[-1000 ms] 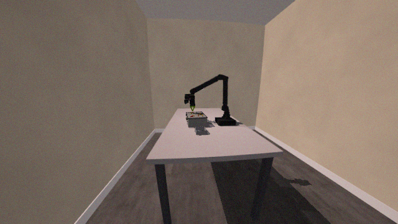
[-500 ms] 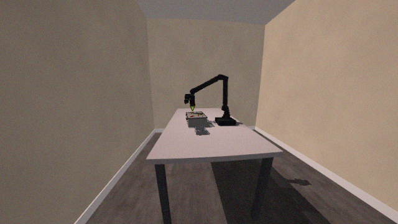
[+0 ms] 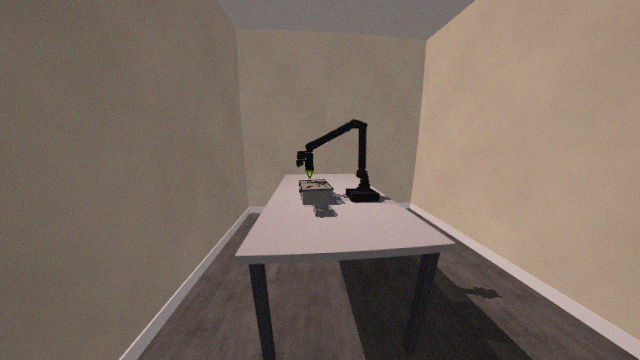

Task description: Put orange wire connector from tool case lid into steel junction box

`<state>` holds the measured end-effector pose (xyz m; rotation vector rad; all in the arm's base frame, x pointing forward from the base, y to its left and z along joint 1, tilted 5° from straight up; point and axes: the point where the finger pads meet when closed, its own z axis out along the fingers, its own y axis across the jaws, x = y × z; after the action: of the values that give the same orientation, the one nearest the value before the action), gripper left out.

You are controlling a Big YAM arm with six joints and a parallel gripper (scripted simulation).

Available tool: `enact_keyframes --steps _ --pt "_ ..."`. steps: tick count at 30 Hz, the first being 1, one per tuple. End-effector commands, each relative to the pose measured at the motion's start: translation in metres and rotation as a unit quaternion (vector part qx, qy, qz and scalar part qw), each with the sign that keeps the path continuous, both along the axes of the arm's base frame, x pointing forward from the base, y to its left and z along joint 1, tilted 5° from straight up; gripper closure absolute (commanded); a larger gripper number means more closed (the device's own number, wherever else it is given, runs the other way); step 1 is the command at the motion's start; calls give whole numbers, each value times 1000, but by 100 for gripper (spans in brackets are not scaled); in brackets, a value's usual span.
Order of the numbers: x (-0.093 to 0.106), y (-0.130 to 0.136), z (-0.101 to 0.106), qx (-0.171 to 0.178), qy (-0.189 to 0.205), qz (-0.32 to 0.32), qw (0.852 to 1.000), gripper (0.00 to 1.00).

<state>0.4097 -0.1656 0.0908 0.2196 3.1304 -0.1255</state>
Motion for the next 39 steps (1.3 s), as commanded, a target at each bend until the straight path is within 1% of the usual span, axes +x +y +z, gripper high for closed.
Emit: enact_keyframes --steps 1,8,16,18,22,24,37,38,39 --pt "-4 -5 -5 -1 1 -3 1000 75" --pt "-5 -5 3 -4 -9 -3 1000 75" --pt "-5 -5 4 -5 -11 -3 1000 75" --pt "-5 -6 -1 -5 -10 -3 1000 75" --pt "-6 -7 -20 -2 -3 -2 1000 75" --pt "-6 -7 -26 -1 -1 -2 1000 75" --pt "-6 -6 -31 1 4 -3 1000 75" --pt "-6 -5 -31 1 4 -3 1000 94" --pt "-6 -5 -31 1 4 -3 1000 94"
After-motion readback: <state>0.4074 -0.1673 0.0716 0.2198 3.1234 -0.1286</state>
